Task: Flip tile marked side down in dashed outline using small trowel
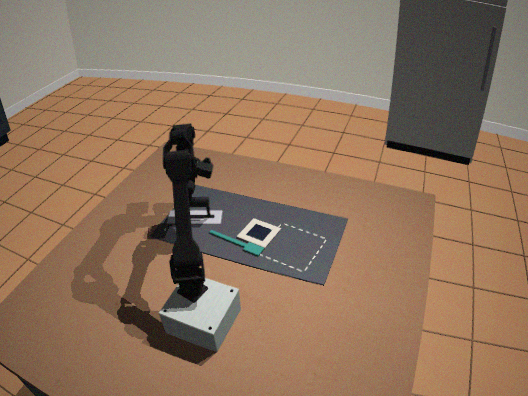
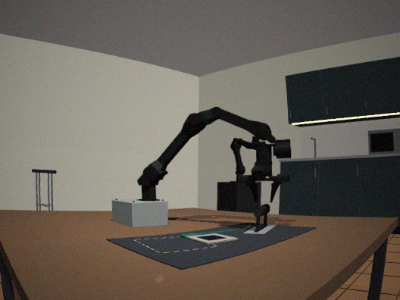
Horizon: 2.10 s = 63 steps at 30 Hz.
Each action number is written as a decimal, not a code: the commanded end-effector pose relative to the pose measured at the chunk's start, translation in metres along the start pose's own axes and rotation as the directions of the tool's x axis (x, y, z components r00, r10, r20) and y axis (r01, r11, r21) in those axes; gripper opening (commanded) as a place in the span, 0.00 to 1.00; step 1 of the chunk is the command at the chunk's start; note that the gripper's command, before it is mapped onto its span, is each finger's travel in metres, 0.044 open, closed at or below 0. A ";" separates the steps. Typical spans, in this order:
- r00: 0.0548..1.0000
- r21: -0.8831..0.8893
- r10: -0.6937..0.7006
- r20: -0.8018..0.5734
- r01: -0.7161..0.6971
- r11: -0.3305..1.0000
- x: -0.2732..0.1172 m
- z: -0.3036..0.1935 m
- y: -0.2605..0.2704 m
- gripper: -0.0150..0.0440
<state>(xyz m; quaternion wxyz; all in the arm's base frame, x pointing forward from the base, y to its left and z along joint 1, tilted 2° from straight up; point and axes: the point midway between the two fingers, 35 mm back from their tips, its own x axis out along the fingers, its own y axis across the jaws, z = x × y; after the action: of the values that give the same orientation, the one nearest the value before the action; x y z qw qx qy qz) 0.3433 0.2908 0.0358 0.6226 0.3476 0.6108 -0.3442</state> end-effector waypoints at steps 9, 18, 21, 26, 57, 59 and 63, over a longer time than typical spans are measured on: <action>1.000 -0.003 -0.012 0.001 0.012 1.000 0.022 0.000 -0.003 0.71; 1.000 -0.003 -0.012 0.001 0.012 1.000 0.035 0.000 -0.004 0.71; 1.000 -0.003 -0.012 0.001 0.012 1.000 0.035 0.000 -0.004 0.62; 1.000 -0.003 -0.012 0.001 0.012 1.000 0.035 0.000 -0.004 0.50; 1.000 0.269 -0.012 0.001 0.011 0.963 0.035 0.000 -0.004 0.47; 1.000 0.325 -0.012 0.001 0.011 0.946 0.035 0.000 -0.004 0.47; 1.000 0.432 -0.012 0.001 0.010 0.902 0.035 0.000 -0.004 0.47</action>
<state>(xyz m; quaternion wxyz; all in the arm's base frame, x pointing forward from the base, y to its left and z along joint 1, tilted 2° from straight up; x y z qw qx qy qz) 0.3418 0.2890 0.0016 0.5479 0.4528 0.5381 -0.4530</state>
